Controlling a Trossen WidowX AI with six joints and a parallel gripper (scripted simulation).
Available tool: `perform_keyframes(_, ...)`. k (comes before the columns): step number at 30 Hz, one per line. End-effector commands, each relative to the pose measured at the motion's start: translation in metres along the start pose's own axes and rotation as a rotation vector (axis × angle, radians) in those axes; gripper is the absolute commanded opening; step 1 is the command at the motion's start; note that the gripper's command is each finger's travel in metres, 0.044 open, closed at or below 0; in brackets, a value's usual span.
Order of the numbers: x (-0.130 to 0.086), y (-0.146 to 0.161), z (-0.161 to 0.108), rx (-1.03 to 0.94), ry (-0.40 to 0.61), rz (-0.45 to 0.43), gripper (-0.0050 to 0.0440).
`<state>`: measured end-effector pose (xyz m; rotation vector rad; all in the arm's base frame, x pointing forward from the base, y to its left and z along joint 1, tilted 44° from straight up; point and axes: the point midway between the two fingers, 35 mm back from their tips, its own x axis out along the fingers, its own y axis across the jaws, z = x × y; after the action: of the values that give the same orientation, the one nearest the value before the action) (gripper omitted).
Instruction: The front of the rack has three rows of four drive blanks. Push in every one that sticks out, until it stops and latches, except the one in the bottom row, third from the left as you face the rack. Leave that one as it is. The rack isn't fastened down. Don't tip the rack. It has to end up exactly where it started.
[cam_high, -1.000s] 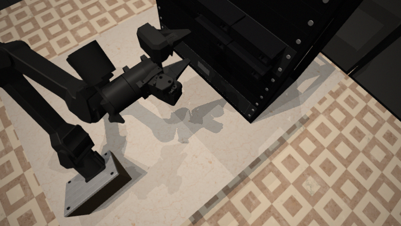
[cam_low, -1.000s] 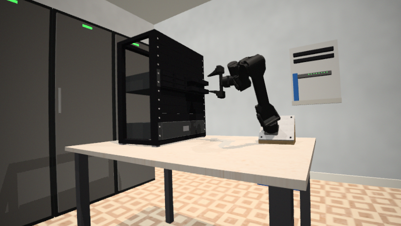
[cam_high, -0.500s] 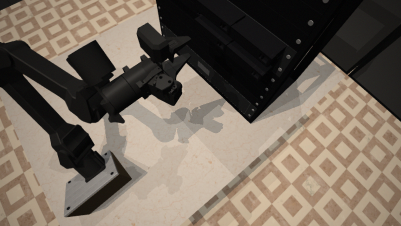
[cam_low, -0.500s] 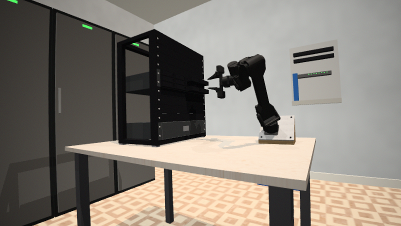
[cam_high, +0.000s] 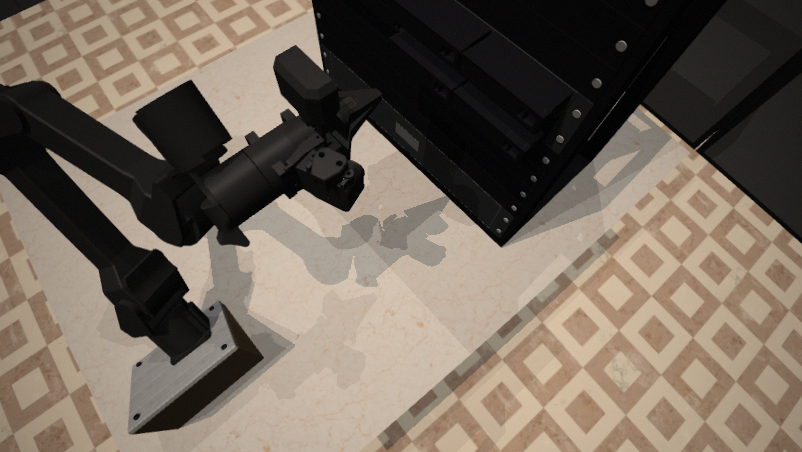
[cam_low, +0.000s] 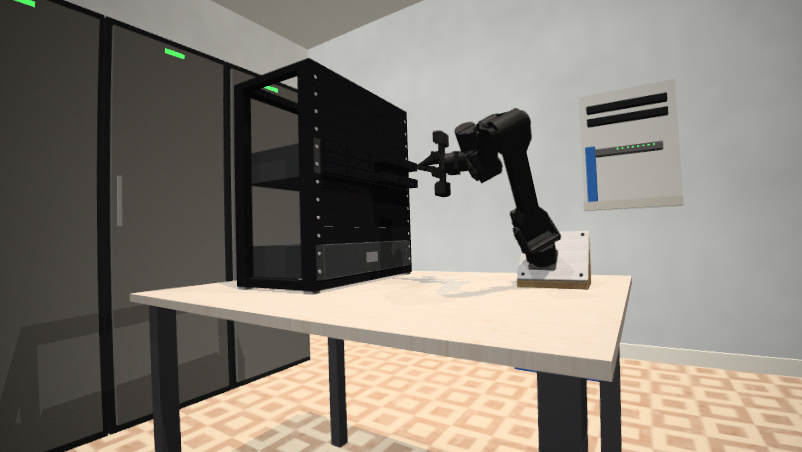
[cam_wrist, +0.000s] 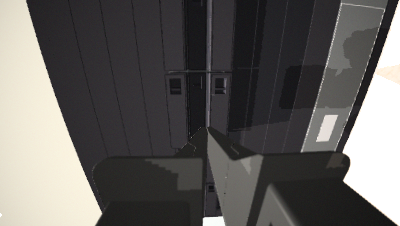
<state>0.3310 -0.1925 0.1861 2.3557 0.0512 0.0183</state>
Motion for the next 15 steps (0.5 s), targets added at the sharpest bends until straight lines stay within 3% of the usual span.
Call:
perform_keyframes(1, 0.0009, 0.0042, -0.0018, -0.013, 0.003, 0.007, 0.0)
perform_keyframes(15, 0.0028, 0.0065, -0.0027, -0.013, 0.003, 0.007, 0.0)
